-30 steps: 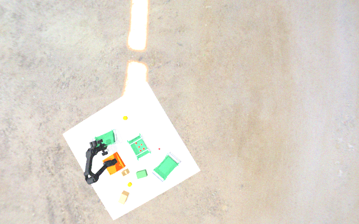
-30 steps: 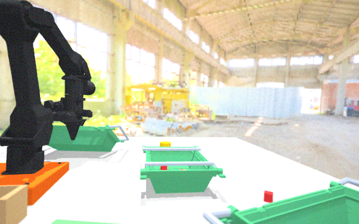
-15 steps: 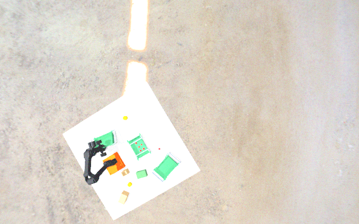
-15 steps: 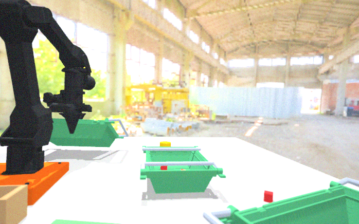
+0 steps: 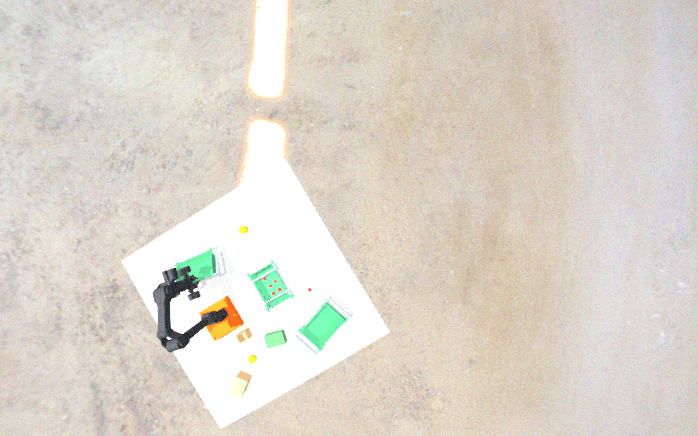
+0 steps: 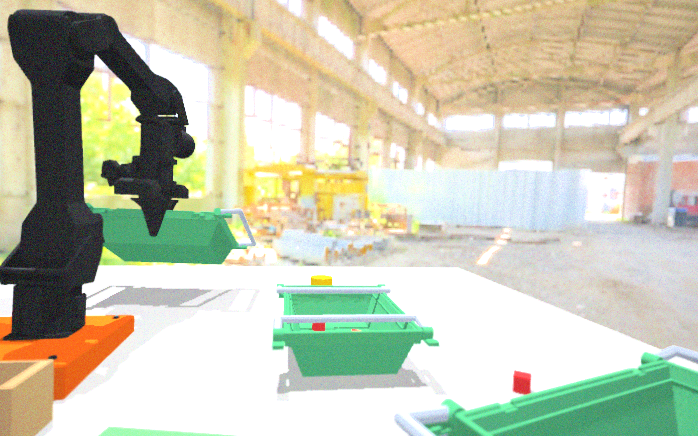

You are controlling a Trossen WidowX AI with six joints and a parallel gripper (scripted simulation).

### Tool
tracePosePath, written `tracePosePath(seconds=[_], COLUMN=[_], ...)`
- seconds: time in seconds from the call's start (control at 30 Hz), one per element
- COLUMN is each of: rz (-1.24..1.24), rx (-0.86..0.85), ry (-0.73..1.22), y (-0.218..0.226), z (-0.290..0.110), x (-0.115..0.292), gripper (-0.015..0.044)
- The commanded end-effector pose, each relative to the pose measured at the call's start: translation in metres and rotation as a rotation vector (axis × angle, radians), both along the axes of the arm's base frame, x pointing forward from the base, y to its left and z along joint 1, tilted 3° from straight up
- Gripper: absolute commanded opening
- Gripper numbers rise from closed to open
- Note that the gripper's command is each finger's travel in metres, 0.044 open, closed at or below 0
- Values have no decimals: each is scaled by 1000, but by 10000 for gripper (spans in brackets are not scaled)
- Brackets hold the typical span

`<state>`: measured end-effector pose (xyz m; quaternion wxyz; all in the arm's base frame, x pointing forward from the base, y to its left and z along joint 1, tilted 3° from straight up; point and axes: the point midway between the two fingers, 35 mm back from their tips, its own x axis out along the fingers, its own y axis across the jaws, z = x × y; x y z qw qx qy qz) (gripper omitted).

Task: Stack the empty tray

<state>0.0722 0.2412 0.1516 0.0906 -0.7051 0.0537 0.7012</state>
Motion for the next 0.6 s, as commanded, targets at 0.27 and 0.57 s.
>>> tracePosePath(seconds=[0.27,0.57], rz=[0,0], rx=[29,31], ry=[-11,-12], y=[32,52], z=[36,56], x=[10,16], gripper=[0,0])
